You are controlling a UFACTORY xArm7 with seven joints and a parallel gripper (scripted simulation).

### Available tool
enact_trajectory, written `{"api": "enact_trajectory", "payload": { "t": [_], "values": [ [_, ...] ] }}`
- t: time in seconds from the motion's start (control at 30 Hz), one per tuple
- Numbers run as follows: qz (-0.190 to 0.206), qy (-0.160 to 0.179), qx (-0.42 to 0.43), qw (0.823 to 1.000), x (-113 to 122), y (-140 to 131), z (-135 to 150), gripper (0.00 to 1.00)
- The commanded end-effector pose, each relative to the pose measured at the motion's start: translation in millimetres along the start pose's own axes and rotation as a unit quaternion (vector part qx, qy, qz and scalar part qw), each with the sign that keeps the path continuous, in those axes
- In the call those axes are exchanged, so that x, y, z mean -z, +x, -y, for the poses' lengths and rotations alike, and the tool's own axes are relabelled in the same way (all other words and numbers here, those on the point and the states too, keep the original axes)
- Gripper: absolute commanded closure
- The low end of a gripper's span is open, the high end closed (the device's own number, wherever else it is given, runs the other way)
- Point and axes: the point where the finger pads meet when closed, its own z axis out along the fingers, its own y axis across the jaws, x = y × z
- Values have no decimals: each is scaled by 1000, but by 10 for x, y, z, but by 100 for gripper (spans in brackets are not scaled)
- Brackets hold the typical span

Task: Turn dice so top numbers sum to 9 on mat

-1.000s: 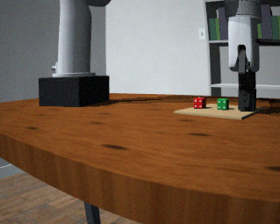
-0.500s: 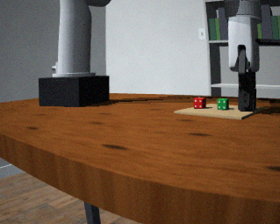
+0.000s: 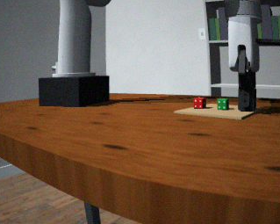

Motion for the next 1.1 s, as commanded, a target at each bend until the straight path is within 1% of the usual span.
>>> {"api": "enact_trajectory", "payload": {
  "t": [0.0, 0.03, 0.07, 0.13, 0.17, 0.23, 0.27, 0.33, 0.37, 0.43, 0.47, 0.9, 1.07],
  "values": [
    [-2, 0, 0, 1000, 14, 17, 0, 85],
    [-2, 0, 0, 1000, 14, 17, 0, 85],
    [-2, 0, 0, 1000, 14, 17, 0, 81],
    [-2, 0, 0, 1000, 14, 17, 0, 81],
    [-2, 0, 0, 1000, 14, 17, 0, 77],
    [-2, 0, 0, 1000, 14, 17, 0, 77],
    [-2, 0, 0, 1000, 14, 17, 0, 72],
    [-2, 0, 0, 1000, 14, 17, 0, 72],
    [-2, 0, 0, 1000, 14, 17, 0, 68],
    [-2, 0, 0, 1000, 14, 17, 0, 68],
    [-2, 0, 0, 1000, 14, 17, 0, 64],
    [-2, 0, 0, 1000, 22, 17, 0, 64],
    [-2, 0, 0, 1000, 120, 17, 0, 64]
  ]
}}
